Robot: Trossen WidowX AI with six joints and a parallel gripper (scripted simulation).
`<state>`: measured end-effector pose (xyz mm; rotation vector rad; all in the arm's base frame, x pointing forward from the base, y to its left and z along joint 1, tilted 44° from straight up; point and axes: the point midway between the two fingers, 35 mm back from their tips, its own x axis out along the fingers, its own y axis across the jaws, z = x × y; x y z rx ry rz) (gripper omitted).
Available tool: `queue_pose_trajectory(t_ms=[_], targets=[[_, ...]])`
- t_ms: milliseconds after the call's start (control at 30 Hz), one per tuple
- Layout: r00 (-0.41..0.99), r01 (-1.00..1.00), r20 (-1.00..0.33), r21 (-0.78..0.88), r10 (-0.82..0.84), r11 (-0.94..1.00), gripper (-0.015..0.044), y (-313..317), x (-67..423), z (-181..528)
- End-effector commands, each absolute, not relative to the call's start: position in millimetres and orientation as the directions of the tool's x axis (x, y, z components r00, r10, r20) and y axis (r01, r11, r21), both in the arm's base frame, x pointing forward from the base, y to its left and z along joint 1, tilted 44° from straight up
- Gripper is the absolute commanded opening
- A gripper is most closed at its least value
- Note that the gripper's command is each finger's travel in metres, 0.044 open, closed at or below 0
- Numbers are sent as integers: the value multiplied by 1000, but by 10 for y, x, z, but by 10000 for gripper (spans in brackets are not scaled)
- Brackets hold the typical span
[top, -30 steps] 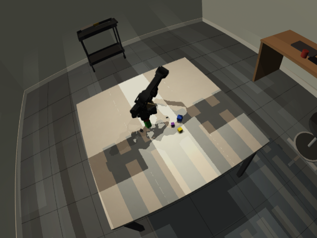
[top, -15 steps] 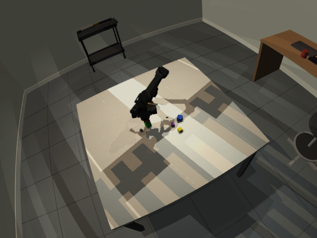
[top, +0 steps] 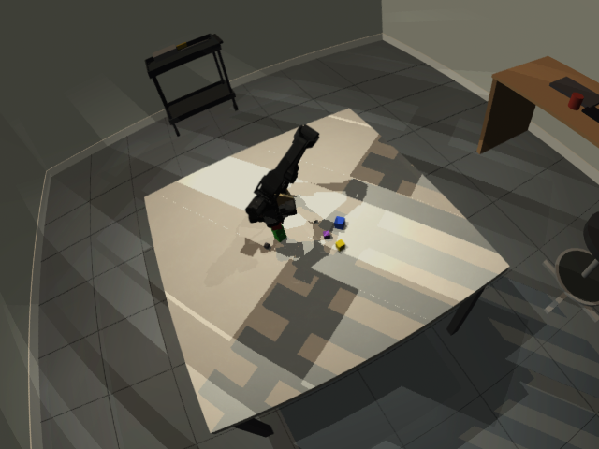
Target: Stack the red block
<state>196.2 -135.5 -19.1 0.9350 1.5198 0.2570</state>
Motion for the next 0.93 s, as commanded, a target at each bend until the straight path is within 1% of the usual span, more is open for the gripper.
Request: queue_pose_trajectory(t_ms=[0,133,900], targets=[[100,399,-729,652,677,644,341,-1351,1959,-193],[100,399,-729,652,677,644,440,-1351,1959,-193],[100,399,-729,652,677,644,440,-1351,1959,-193]])
